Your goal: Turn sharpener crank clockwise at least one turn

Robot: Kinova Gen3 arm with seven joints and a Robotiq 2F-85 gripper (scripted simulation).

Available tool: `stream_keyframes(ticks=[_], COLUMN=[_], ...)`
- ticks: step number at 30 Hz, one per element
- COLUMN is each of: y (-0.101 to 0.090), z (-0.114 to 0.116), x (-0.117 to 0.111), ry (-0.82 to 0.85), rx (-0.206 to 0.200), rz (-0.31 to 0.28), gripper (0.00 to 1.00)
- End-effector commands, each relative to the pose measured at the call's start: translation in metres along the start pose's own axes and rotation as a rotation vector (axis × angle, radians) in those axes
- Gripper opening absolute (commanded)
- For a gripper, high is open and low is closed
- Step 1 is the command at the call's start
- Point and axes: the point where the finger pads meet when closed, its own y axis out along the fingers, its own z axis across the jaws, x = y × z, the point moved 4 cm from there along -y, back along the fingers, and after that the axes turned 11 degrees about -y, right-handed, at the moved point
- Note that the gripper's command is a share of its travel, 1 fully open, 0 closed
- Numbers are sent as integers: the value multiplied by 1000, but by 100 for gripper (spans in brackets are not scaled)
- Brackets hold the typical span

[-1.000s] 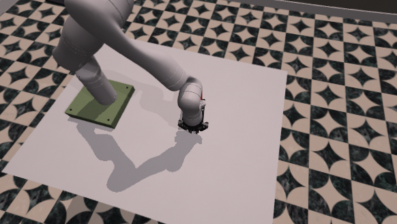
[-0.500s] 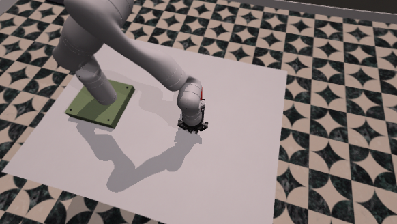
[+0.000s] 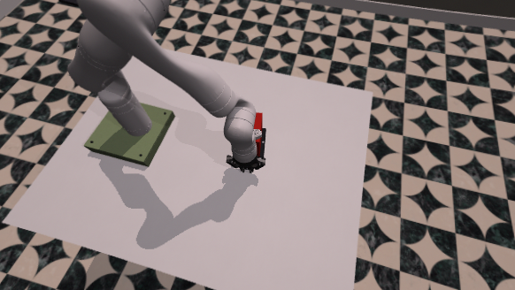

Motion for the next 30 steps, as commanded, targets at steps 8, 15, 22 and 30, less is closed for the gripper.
stream_keyframes(ticks=[8, 15, 22, 30], y=[-6, -13, -25, -35], z=[-20, -31, -42, -47], x=[-4, -6, -8, -9], ry=[1, 1, 1, 1], rx=[-3, -3, -3, -3], rz=[1, 1, 1, 1], gripper=[0, 0, 0, 0])
